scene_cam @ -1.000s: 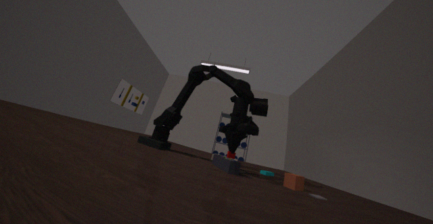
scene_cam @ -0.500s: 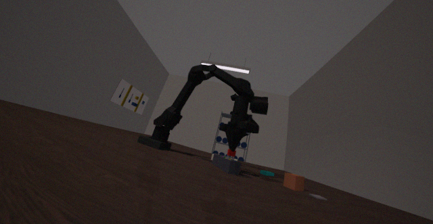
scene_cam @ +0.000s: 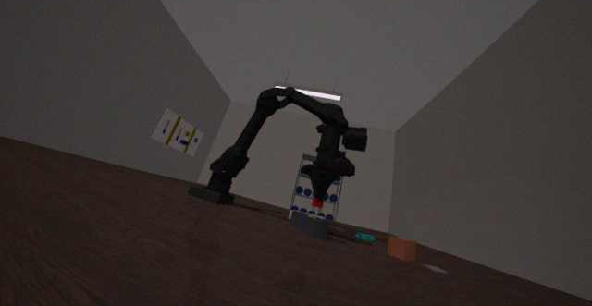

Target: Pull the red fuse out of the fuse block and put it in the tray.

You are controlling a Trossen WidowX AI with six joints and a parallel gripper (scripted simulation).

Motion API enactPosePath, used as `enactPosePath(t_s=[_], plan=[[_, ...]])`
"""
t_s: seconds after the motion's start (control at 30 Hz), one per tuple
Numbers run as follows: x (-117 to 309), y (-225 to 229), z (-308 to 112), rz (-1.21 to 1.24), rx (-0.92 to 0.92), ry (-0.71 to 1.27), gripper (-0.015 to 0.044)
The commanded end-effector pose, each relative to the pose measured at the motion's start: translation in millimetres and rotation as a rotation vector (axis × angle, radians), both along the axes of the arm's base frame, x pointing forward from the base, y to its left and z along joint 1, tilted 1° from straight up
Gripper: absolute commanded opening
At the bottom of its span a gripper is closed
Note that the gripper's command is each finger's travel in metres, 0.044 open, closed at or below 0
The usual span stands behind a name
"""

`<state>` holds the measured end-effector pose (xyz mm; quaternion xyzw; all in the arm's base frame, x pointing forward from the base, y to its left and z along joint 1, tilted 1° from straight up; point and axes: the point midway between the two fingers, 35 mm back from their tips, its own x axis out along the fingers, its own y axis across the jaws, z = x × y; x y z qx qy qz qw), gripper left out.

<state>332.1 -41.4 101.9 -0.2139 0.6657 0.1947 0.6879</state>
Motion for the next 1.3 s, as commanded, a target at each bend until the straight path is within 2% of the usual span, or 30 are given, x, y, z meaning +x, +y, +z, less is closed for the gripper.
enactPosePath(t_s=[0.0,0.23,0.77,1.27], plan=[[0,1,8,-0.006,0.003,0.000,0.0000],[1,9,10,-0.006,0.004,0.000,0.0000],[7,103,10,-0.006,0.014,0.000,0.0000],[-12,192,10,-0.005,0.023,0.002,0.0000]])
